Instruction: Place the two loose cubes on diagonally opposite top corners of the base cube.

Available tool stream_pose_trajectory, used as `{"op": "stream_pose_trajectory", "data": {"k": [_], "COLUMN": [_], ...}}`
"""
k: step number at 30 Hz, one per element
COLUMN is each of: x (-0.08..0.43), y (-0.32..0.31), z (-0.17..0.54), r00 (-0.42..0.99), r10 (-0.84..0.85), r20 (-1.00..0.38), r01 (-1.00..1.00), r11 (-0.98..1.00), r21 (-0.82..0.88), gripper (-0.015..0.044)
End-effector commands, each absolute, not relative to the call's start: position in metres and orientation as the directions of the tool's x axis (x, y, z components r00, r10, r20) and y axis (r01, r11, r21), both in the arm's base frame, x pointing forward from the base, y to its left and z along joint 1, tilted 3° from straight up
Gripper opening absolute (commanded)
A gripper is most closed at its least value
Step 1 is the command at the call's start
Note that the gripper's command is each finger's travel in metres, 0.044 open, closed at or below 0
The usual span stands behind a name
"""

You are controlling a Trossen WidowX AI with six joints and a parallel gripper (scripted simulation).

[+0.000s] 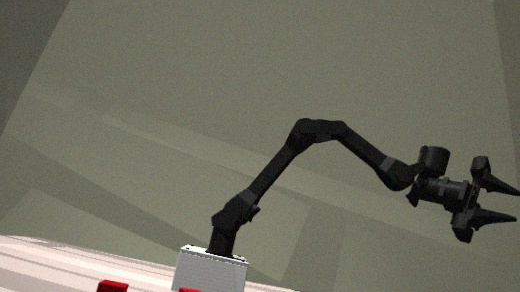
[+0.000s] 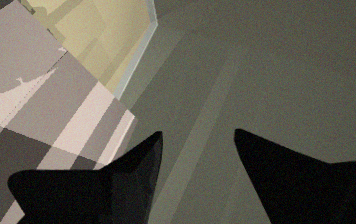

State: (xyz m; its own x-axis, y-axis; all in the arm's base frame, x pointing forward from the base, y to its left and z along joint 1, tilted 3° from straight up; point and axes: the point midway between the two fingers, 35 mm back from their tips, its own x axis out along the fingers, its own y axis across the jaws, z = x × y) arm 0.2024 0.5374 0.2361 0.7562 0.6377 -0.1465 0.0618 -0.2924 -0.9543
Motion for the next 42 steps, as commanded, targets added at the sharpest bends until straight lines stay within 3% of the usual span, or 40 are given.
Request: {"op": "stream_pose_trajectory", "data": {"k": [1,14,23,32,42], "x": [0.247,0.386,0.443,0.463,0.444], "y": [0.515,0.390,0.279,0.160,0.037], "z": [0.224,0.180,0.151,0.126,0.105], "r00": [0.785,0.830,0.775,0.648,0.445], "r10": [0.583,0.327,0.142,-0.012,-0.104], "r20": [-0.211,-0.453,-0.616,-0.761,-0.889], "r01": [-0.076,-0.513,-0.588,-0.373,0.154], "r11": [-0.247,0.127,0.517,0.866,0.987], "r21": [-0.966,-0.849,-0.622,-0.331,-0.038], "gripper": [0.0265,0.0265,0.0265,0.0265,0.0265]}}
